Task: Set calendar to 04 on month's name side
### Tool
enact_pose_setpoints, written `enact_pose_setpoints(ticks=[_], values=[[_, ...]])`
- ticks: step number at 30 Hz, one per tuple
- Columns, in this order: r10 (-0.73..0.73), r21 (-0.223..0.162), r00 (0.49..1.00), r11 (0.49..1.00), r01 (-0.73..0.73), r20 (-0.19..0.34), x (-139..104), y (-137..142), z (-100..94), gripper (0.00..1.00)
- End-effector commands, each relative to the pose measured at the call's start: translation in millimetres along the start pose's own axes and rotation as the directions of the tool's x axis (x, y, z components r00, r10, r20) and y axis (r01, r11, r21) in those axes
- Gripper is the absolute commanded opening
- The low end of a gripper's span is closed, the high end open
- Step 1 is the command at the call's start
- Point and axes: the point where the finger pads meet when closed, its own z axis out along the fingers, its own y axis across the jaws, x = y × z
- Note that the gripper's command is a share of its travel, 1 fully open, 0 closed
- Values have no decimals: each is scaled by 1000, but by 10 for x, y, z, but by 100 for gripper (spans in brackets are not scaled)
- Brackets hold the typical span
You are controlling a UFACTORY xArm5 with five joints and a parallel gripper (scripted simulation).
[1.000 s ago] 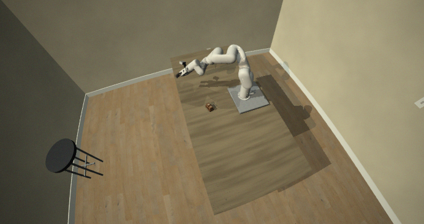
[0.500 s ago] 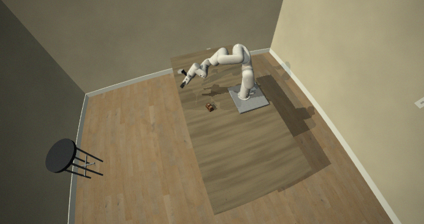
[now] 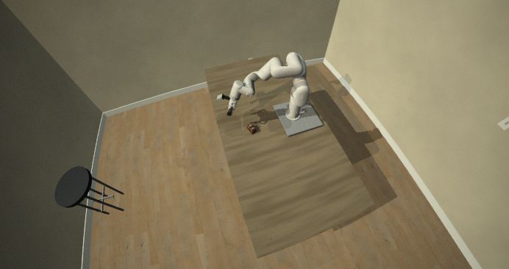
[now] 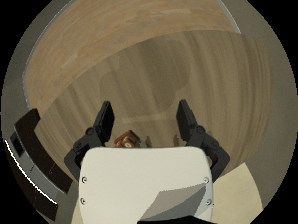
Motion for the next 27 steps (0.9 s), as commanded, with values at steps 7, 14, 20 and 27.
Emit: enact_pose_setpoints(ticks=[7, 14, 20, 27], values=[[-293, 48, 944, 956, 289, 153, -709, -465, -217, 100], [-448, 97, 865, 894, 438, 226, -1130, -634, -334, 100], [-593, 162, 752, 804, 573, 288, -1572, -751, -468, 100], [-608, 170, 737, 792, 586, 294, -1621, -760, -484, 100]])
